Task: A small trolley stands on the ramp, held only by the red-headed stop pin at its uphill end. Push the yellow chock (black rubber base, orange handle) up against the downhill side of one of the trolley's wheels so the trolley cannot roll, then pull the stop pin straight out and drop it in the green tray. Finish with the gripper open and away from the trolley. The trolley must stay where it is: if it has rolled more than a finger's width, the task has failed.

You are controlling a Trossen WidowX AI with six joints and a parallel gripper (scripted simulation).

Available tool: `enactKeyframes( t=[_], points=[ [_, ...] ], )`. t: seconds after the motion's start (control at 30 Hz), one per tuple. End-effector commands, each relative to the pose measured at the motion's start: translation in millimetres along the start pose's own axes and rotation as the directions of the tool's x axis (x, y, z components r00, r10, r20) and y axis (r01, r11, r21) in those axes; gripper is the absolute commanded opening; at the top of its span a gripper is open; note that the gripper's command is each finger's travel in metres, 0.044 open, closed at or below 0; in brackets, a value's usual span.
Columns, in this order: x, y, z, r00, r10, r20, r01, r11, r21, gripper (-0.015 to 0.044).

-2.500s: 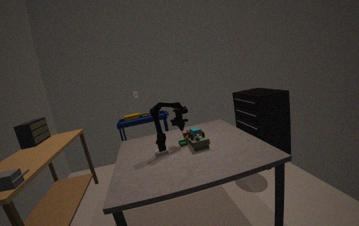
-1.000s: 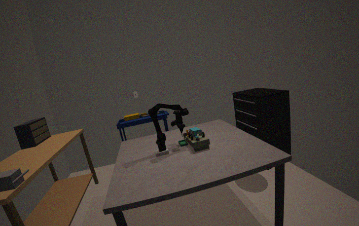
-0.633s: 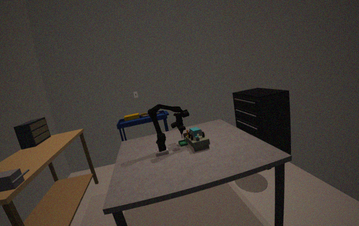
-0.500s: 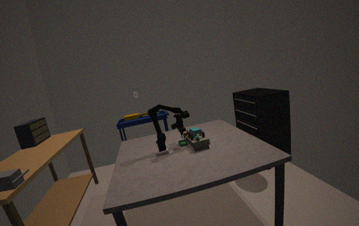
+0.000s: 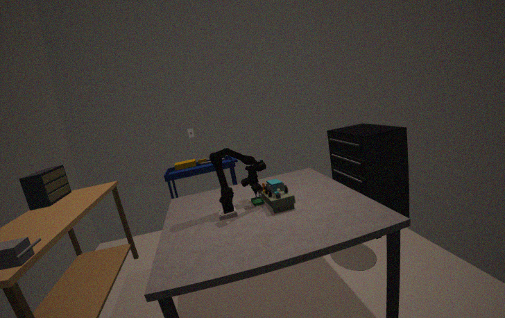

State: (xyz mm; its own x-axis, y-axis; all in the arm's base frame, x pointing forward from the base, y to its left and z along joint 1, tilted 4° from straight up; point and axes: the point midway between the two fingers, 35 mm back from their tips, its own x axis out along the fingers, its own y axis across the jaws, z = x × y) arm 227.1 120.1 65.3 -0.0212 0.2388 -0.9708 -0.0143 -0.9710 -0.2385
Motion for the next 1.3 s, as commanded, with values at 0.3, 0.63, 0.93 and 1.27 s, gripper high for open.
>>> enactKeyframes(
  t=[0.3,0.63,0.93,1.27],
  points=[
    [4,4,1,1.0,-0.004,0.005,0.004,1.0,0.003,0.019],
    [5,10,0,1.0,-0.003,0.005,0.003,1.0,0.003,0.019],
    [6,15,0,1.0,-0.003,0.005,0.003,1.0,0.003,0.019],
    [7,20,-1,1.0,-0.002,0.005,0.002,1.0,0.003,0.019]
  ],
)
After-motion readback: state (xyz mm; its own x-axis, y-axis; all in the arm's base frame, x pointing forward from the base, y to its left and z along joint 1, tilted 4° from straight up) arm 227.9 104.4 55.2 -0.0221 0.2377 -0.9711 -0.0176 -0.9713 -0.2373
